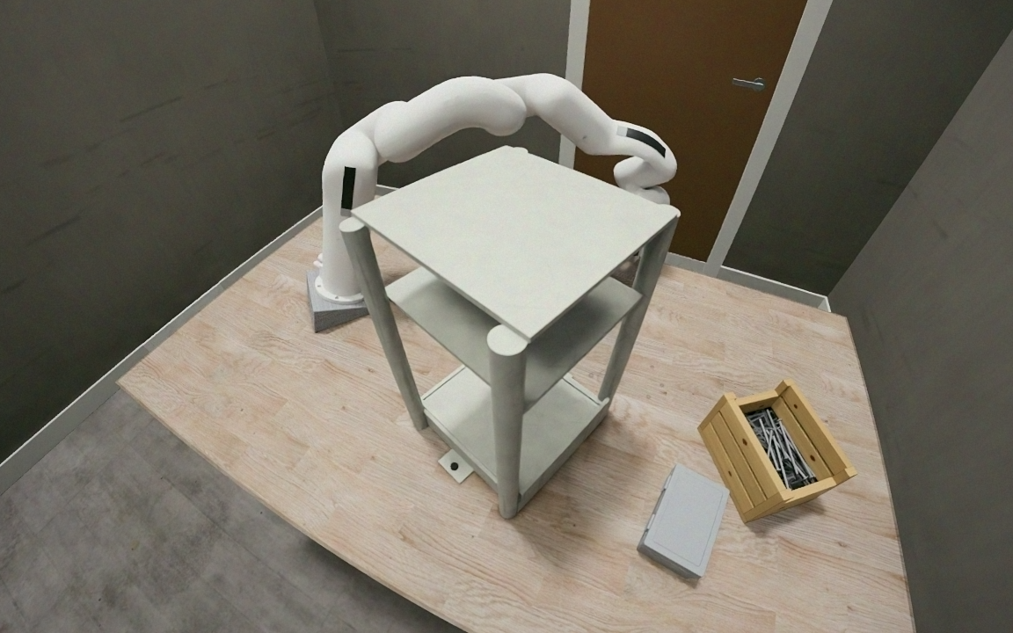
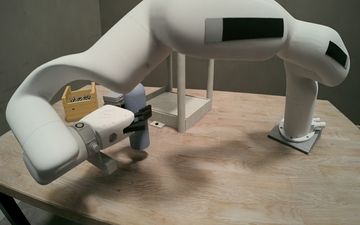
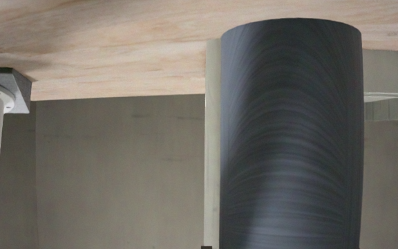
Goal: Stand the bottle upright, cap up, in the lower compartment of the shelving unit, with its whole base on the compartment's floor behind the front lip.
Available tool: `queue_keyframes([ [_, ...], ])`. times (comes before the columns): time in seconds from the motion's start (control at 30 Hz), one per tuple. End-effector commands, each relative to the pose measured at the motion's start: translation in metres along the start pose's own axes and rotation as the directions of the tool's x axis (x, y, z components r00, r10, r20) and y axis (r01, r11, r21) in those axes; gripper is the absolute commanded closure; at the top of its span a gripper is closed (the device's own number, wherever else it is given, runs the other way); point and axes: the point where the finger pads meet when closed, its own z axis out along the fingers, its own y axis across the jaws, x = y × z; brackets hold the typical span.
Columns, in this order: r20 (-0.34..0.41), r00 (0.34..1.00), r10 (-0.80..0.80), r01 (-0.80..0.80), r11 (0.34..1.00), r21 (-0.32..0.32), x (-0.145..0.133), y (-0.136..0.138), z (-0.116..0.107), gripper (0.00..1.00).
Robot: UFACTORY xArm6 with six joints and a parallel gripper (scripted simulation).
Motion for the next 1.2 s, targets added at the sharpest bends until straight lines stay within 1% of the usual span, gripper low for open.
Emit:
queue_keyframes([
  [0.0,-0.004,1.000,0.003,-0.003,1.000,-0.001,-0.012,0.000,-0.001,1.00],
  [0.7,-0.004,1.000,0.003,-0.003,1.000,-0.001,-0.014,0.000,0.000,1.00],
  [0.97,-0.004,1.000,0.003,-0.003,1.000,-0.001,-0.014,0.000,0.005,1.00],
  [1.17,-0.004,1.000,0.003,-0.003,1.000,-0.001,-0.014,0.000,0.015,1.00],
])
